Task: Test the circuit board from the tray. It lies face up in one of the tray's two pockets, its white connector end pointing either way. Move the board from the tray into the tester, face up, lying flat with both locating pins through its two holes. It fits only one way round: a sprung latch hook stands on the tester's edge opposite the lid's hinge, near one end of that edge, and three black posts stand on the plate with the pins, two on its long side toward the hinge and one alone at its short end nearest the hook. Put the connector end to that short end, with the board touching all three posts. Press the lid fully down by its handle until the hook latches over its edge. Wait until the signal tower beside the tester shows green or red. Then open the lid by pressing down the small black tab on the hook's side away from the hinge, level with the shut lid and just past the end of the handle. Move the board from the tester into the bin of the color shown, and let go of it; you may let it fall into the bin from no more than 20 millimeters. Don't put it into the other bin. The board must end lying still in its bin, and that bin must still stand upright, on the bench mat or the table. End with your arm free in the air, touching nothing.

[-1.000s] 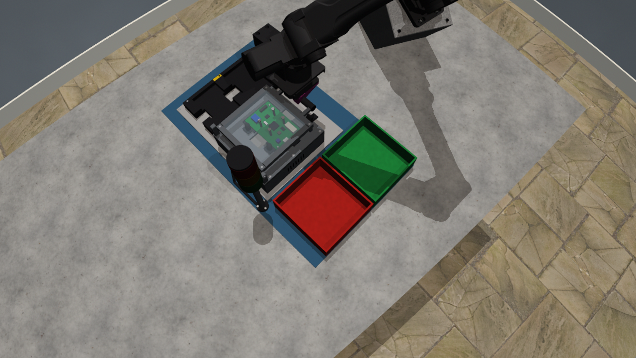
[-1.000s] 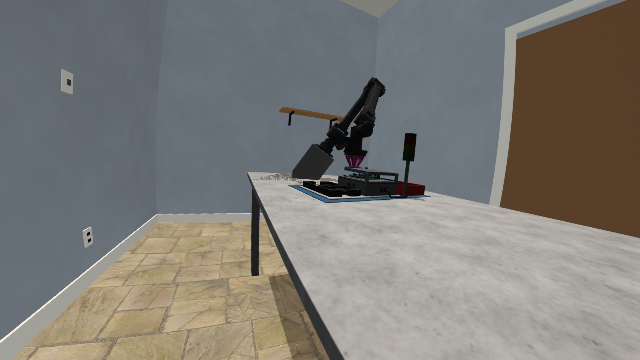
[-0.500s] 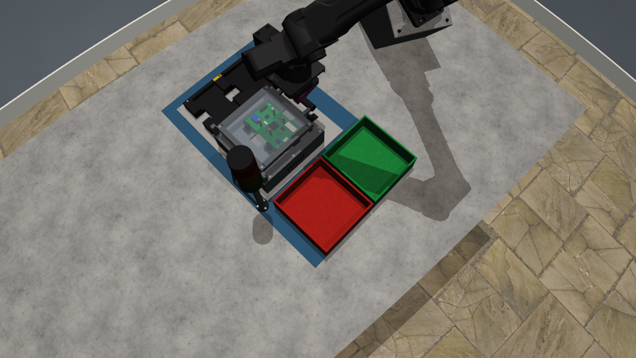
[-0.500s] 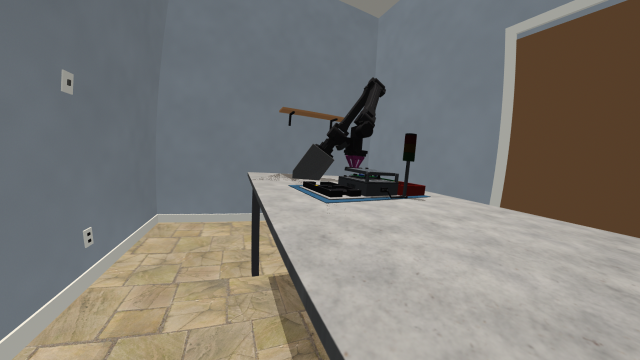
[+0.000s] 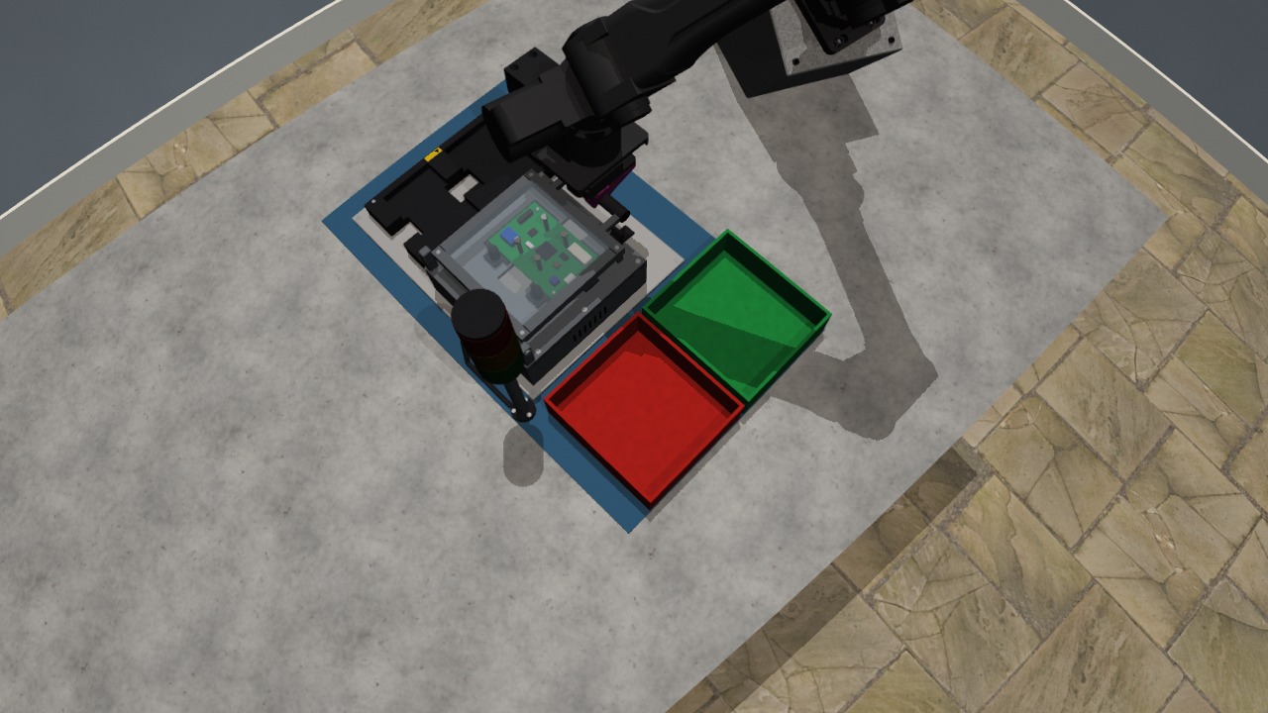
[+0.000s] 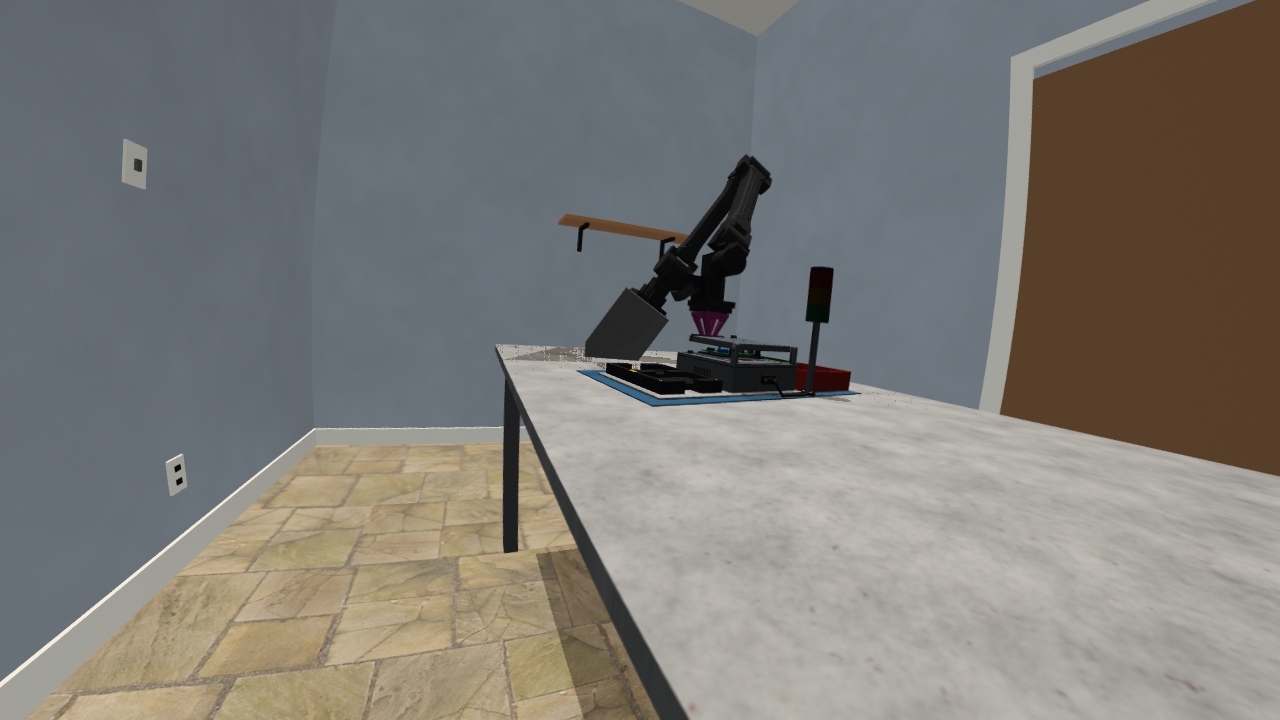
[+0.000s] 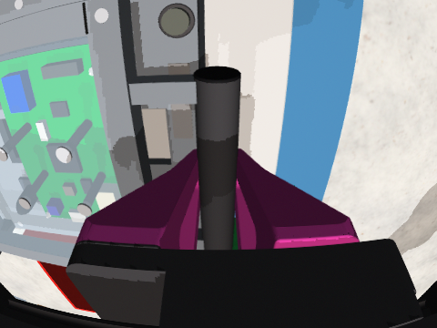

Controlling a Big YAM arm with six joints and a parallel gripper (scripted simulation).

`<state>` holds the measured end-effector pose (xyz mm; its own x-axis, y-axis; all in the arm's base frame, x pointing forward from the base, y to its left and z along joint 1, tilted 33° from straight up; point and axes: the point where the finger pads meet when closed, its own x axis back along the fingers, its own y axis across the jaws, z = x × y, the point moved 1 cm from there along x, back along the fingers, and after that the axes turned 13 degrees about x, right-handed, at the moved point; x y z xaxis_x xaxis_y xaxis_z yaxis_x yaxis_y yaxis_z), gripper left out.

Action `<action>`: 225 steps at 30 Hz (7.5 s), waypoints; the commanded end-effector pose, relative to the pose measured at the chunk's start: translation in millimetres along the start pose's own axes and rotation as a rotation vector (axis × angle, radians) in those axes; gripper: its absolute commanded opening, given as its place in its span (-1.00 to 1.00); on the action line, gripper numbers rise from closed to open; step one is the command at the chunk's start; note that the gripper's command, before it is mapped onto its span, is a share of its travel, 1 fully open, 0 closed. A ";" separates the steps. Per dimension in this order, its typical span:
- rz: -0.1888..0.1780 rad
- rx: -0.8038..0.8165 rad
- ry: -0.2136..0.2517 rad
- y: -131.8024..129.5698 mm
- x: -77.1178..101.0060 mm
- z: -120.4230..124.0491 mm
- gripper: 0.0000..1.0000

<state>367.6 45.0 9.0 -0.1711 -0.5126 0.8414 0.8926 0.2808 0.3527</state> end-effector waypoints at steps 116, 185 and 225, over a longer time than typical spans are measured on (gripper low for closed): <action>-0.007 0.018 -0.003 15.2 -22.8 -2.7 -1.00; -0.031 0.022 -0.019 19.9 2.9 -8.9 -0.04; -0.022 0.030 -0.020 19.8 112.0 -6.2 1.00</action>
<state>352.2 -4.8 89.6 -0.1557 -0.5150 0.8429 0.8936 0.2902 0.3424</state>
